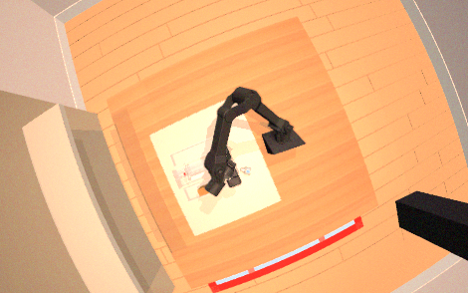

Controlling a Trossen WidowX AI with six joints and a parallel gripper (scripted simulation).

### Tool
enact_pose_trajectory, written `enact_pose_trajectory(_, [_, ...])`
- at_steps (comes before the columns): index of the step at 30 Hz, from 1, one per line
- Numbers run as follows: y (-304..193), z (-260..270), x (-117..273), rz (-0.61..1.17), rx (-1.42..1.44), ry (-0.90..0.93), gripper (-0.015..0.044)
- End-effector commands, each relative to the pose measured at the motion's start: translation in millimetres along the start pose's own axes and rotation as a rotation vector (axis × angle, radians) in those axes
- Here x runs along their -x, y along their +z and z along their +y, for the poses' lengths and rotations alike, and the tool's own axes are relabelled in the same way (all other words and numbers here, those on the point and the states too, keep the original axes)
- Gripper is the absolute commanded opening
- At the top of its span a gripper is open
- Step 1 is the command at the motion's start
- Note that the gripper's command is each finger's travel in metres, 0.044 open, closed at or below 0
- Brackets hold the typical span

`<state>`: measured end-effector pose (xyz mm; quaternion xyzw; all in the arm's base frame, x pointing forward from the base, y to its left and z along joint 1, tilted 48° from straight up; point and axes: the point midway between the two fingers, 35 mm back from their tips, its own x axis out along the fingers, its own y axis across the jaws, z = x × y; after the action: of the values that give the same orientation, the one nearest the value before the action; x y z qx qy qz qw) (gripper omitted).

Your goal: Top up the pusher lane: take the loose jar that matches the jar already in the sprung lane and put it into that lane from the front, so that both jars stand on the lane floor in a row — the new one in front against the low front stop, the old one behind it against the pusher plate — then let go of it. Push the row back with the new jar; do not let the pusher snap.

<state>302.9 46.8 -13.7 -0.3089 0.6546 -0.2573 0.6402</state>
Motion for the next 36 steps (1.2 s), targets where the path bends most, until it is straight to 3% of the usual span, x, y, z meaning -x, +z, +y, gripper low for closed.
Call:
enact_pose_trajectory(1, [9.4, -0.4, 3.8, -0.024, -0.012, 0.003, 0.0000])
enact_pose_trajectory(36, [23.6, -0.8, 6.5, -0.025, -0.013, 0.003, 0.0000])
